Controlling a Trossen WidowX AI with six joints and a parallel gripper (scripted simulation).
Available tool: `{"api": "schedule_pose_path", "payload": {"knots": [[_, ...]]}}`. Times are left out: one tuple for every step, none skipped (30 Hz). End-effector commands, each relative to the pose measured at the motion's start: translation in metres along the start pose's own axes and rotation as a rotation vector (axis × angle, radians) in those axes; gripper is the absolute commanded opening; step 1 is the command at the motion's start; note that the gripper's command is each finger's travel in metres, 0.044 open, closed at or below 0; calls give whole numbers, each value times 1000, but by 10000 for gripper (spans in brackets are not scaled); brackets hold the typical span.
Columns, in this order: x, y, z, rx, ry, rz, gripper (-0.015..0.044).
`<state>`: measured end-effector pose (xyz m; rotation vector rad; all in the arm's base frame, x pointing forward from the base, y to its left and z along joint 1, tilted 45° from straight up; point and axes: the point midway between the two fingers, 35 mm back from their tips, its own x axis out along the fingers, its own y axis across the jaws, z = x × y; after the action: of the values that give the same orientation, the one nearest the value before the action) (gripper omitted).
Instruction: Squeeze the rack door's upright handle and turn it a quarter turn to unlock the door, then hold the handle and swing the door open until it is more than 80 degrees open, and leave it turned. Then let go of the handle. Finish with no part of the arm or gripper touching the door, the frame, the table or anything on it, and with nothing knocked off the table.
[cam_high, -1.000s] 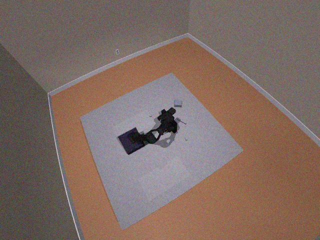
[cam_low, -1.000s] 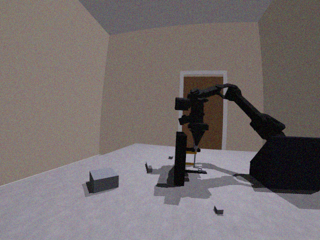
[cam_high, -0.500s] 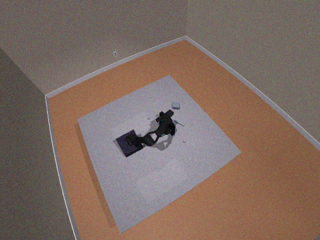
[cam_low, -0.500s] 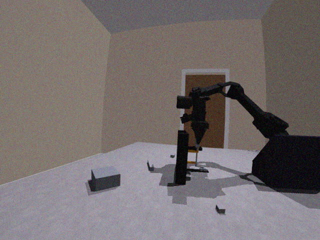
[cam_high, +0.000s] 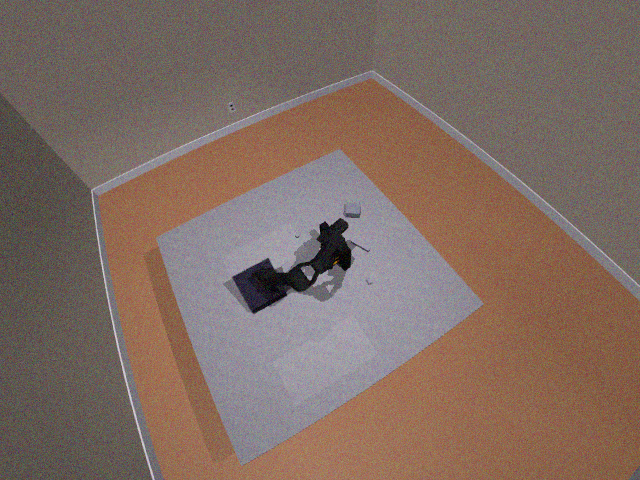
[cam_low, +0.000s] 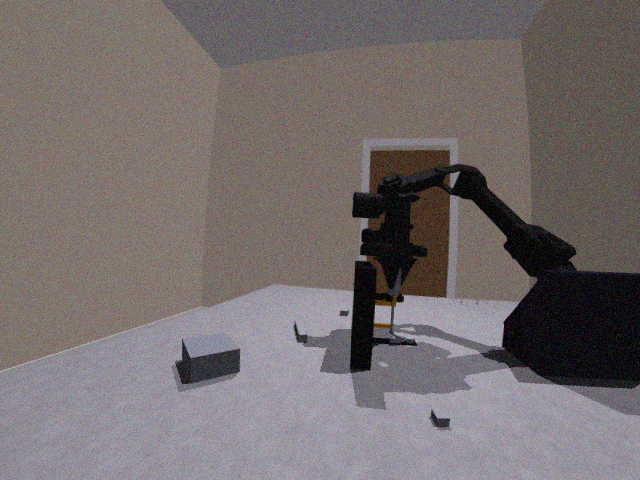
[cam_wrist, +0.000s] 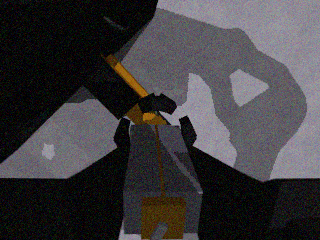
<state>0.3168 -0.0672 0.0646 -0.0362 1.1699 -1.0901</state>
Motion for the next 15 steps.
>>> {"api": "schedule_pose_path", "payload": {"knots": [[0, 0, 1, 197, -3, 1, 26], [0, 0, 1, 246, -3, 2, 26], [0, 0, 1, 296, -3, 2, 26], [0, 0, 1, 345, -3, 2, 26], [0, 0, 1, 394, -3, 2, 26], [0, 0, 1, 444, -3, 2, 26], [0, 0, 1, 493, -3, 3, 26], [0, 0, 1, 542, -3, 3, 26], [0, 0, 1, 591, -3, 3, 26], [0, 0, 1, 641, -3, 3, 26], [0, 0, 1, 690, -3, 3, 26], [0, 0, 1, 739, -3, 3, 26], [0, 0, 1, 788, -3, 3, 26], [0, 0, 1, 838, -3, 3, 26], [0, 0, 1, 887, -3, 3, 26]]}}
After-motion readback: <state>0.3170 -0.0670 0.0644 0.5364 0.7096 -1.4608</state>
